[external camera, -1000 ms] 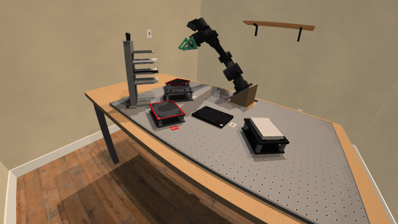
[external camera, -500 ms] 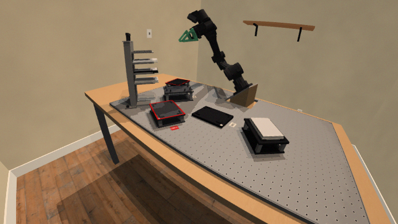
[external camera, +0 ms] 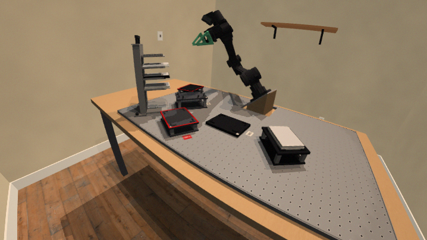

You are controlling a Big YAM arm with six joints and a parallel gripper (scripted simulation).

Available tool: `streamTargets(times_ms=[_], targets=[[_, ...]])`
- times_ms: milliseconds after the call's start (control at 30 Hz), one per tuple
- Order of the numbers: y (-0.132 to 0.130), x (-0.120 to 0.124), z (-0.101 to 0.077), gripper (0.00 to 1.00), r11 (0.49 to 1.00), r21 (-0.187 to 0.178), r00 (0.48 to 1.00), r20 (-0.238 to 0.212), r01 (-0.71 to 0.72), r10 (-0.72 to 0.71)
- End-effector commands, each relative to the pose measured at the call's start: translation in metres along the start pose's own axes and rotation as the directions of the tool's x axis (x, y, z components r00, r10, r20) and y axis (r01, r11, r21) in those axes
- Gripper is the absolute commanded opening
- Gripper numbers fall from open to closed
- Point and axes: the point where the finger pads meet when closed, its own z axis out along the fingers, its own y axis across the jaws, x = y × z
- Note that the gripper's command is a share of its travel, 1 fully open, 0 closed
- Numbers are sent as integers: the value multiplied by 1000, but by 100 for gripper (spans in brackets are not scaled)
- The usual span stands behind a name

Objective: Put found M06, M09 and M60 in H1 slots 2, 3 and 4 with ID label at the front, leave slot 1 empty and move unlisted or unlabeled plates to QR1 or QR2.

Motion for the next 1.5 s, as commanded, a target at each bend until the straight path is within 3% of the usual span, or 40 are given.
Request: streamTargets(times_ms=[0, 233, 300, 1467], targets=[[-8, -11, -1, 100, 999, 2, 999, 8, -40, 40], [-8, -11, -1, 100, 999, 2, 999, 8, -40, 40], [-2, -2, 5, 100, 1000, 7, 1000, 0, -20, 20], [-1, 5, 57, 100, 1000, 9, 1000, 2, -11, 11]])
